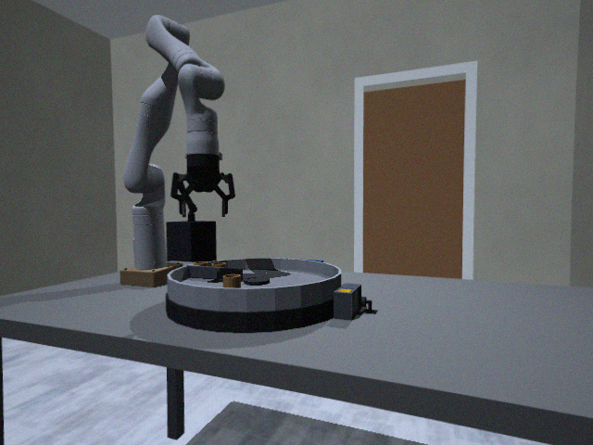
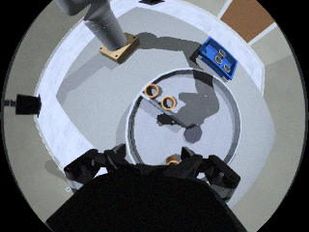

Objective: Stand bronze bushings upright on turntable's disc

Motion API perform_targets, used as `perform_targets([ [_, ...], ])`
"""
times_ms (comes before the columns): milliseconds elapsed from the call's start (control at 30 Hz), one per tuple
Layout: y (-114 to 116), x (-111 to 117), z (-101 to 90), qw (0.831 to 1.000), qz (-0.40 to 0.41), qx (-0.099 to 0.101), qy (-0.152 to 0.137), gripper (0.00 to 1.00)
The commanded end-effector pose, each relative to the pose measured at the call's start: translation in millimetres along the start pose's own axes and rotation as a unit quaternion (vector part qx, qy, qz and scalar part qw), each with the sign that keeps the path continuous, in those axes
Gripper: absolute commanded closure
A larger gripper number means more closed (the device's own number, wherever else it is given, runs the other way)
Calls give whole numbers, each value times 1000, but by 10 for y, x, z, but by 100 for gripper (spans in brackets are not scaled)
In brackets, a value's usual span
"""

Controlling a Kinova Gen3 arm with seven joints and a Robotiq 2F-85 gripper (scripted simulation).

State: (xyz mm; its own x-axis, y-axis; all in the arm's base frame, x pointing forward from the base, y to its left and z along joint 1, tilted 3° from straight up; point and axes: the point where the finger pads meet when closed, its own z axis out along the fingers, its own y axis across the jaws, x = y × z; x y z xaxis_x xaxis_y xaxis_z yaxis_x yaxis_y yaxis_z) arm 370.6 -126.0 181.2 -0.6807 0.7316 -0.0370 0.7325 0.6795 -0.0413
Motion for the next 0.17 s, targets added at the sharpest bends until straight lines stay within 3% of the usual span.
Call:
perform_targets([
  [0, 2, -3, -5, 1000, 0, -1, -1, 0],
  [133, 2, -3, -5, 1000, 0, -1, -1, 0],
])
